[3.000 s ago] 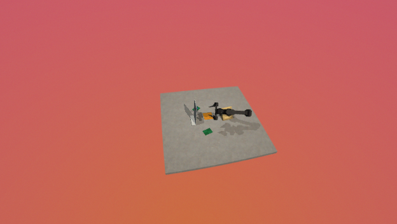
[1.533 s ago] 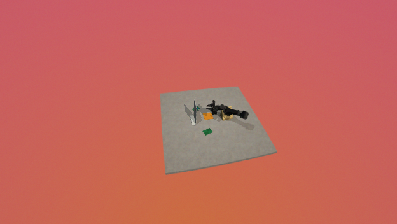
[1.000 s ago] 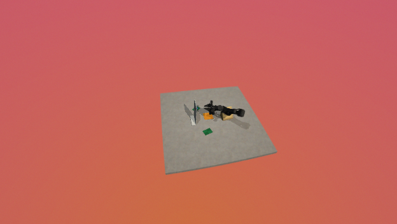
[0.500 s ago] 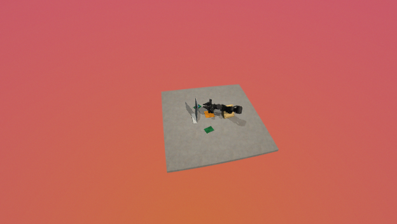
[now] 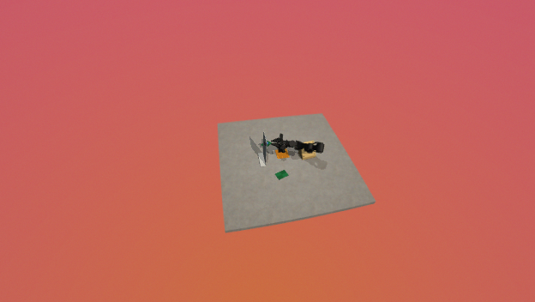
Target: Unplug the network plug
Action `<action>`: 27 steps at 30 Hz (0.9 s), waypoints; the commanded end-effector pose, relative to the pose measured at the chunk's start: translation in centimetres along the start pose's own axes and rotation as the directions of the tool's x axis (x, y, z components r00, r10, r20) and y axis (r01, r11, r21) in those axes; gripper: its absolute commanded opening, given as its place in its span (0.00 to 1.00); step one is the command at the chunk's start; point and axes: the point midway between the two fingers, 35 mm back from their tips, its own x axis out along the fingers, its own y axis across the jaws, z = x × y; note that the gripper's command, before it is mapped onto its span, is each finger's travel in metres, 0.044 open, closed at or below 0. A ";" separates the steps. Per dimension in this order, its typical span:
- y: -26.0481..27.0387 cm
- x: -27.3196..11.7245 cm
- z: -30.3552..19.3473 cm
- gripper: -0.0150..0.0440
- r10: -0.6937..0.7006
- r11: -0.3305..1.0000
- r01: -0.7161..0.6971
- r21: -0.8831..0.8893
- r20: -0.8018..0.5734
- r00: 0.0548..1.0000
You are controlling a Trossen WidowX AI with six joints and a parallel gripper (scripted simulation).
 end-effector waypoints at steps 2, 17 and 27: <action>0.3 0.8 0.0 0.52 0.008 1.000 -0.008 0.003 -0.007 1.000; 0.4 3.1 0.6 0.52 0.007 1.000 -0.007 0.003 -0.006 1.000; 0.4 3.5 0.7 0.45 0.007 1.000 -0.007 0.004 -0.006 1.000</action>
